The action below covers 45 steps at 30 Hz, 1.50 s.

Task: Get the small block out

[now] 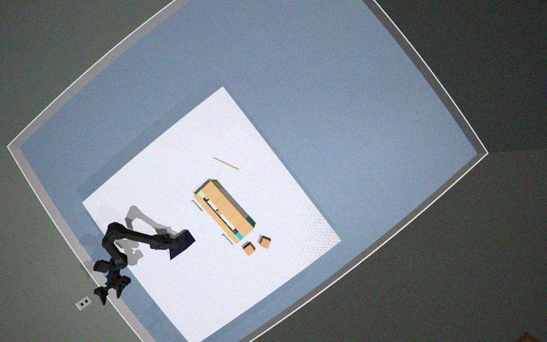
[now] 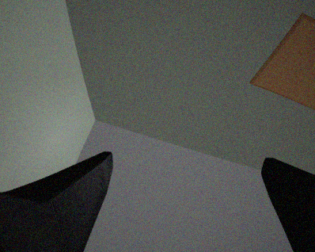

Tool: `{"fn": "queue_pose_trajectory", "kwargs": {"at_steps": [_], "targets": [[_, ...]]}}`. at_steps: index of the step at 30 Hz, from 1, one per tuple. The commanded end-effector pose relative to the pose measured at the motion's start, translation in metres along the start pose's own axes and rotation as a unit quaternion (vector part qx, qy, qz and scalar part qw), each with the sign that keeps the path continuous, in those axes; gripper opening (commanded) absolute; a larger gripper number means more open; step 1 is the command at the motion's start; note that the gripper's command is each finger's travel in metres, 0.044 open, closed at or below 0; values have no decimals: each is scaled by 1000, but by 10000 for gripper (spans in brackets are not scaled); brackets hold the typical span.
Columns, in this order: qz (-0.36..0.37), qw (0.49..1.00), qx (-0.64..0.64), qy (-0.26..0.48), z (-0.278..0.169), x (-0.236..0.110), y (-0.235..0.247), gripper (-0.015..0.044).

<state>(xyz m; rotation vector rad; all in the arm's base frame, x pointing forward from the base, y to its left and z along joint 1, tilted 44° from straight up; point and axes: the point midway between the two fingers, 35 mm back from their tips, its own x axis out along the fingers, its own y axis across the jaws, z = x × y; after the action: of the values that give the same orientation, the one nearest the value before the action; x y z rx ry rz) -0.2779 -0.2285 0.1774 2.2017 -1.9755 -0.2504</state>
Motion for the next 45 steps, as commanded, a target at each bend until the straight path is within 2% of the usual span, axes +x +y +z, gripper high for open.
{"fn": "queue_pose_trajectory", "kwargs": {"at_steps": [1, 3, 10, 14, 25, 35, 45], "targets": [[1, 1000, -6, -1, 0, 2, -1, 400], [-8, 999, -51, -4, 2, 20, -7, 400], [-133, 957, -258, 18, 15, 111, -60, 400], [-155, 942, -297, 10, 28, 133, -76, 400], [-289, 819, -487, 90, 31, 198, -175, 400], [-395, 647, -617, 212, 30, 223, -288, 400], [-463, 423, -684, 373, 33, 204, -401, 400]]}}
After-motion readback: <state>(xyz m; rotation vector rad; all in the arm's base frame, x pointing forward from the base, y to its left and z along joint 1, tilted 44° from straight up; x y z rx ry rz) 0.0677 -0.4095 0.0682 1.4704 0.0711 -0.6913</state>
